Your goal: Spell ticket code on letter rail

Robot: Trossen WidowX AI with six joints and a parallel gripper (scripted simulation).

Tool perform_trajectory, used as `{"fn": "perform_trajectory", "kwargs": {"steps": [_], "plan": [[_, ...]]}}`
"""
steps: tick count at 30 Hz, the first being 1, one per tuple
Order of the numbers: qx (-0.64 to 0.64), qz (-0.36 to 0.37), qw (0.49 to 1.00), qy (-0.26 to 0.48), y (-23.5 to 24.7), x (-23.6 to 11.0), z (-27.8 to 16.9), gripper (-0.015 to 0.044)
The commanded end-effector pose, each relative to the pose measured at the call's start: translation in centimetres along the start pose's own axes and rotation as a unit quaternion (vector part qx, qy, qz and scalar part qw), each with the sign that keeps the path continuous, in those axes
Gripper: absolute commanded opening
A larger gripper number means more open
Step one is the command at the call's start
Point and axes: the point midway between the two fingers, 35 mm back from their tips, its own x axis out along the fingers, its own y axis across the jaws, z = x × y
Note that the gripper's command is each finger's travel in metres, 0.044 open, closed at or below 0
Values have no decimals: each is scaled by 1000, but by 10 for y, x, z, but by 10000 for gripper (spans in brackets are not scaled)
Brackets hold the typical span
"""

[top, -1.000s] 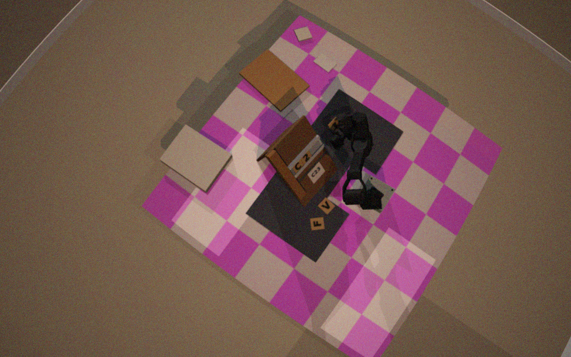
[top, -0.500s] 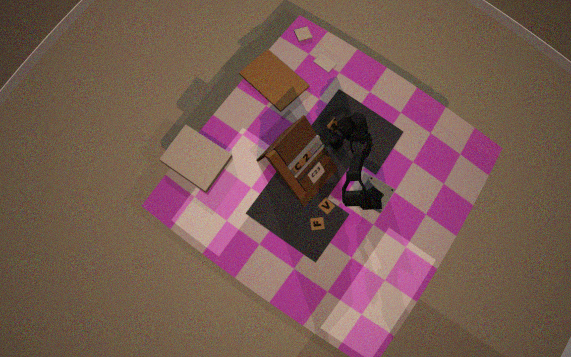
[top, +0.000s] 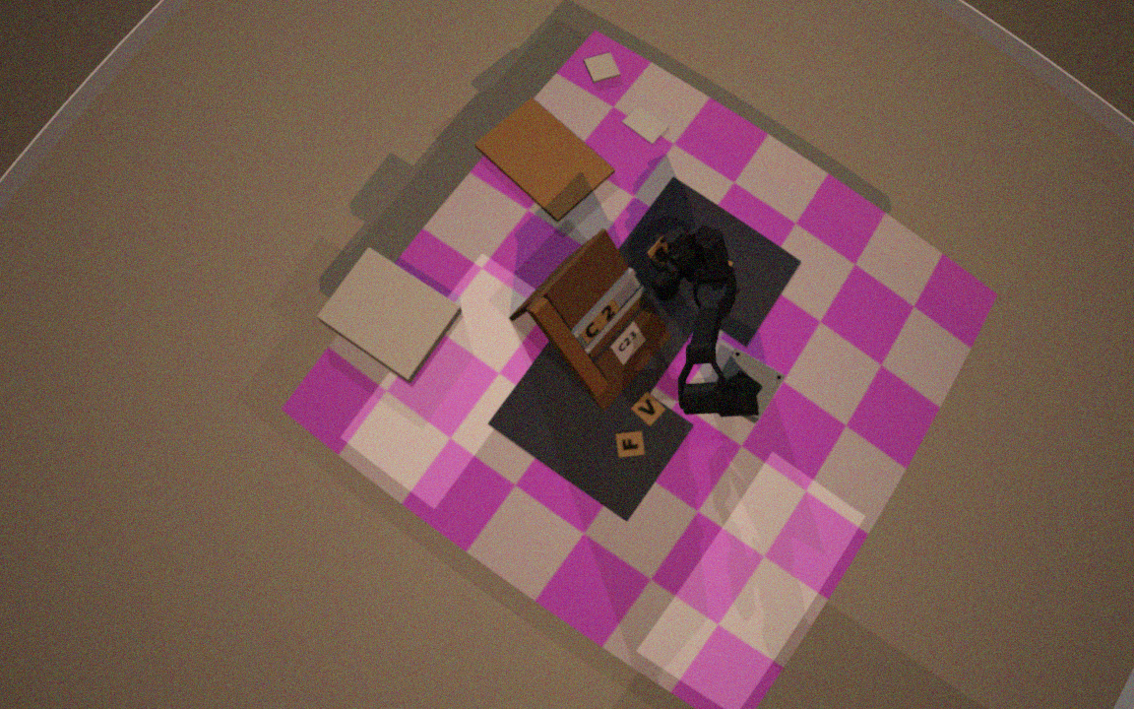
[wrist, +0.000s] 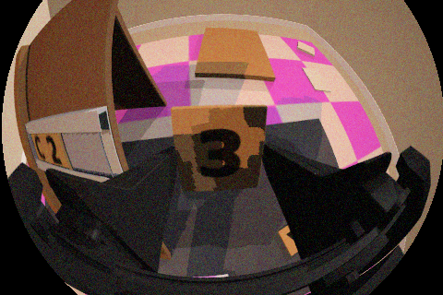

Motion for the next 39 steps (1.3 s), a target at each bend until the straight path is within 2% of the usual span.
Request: {"fn": "perform_trajectory", "kwargs": {"steps": [1, 39], "plan": [[1, -1, 1000, 0, 2, 0, -1, 0], [2, -1, 1000, 0, 22, 0, -1, 0]]}}
